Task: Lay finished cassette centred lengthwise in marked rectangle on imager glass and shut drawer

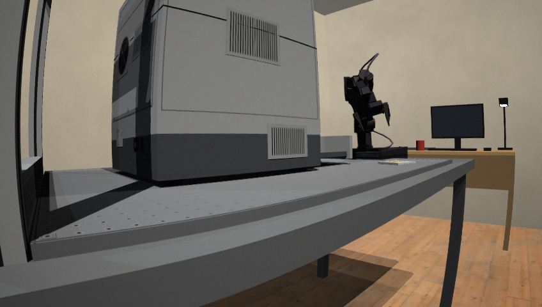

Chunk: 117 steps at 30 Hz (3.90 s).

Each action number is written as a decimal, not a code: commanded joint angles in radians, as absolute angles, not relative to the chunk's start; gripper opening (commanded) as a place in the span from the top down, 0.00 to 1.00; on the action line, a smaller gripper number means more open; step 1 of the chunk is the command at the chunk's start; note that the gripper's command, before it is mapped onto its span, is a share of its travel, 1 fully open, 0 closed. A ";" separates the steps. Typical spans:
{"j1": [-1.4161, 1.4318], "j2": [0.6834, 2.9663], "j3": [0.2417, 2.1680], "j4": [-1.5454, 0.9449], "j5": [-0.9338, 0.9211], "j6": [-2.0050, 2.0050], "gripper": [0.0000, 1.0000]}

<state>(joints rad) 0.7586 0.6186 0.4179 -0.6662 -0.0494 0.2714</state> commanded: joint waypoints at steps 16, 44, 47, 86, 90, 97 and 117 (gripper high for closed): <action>0.761 0.615 0.437 -0.658 -0.051 0.269 0.00; 0.356 1.232 1.064 -1.128 0.024 0.139 0.65; 0.301 1.289 1.125 -1.170 0.023 0.106 0.65; 0.127 1.518 1.392 -1.366 0.041 0.034 0.65; 0.127 1.518 1.392 -1.366 0.041 0.034 0.65; 0.127 1.518 1.392 -1.366 0.041 0.034 0.65; 0.117 1.556 1.155 -1.138 0.040 0.026 0.65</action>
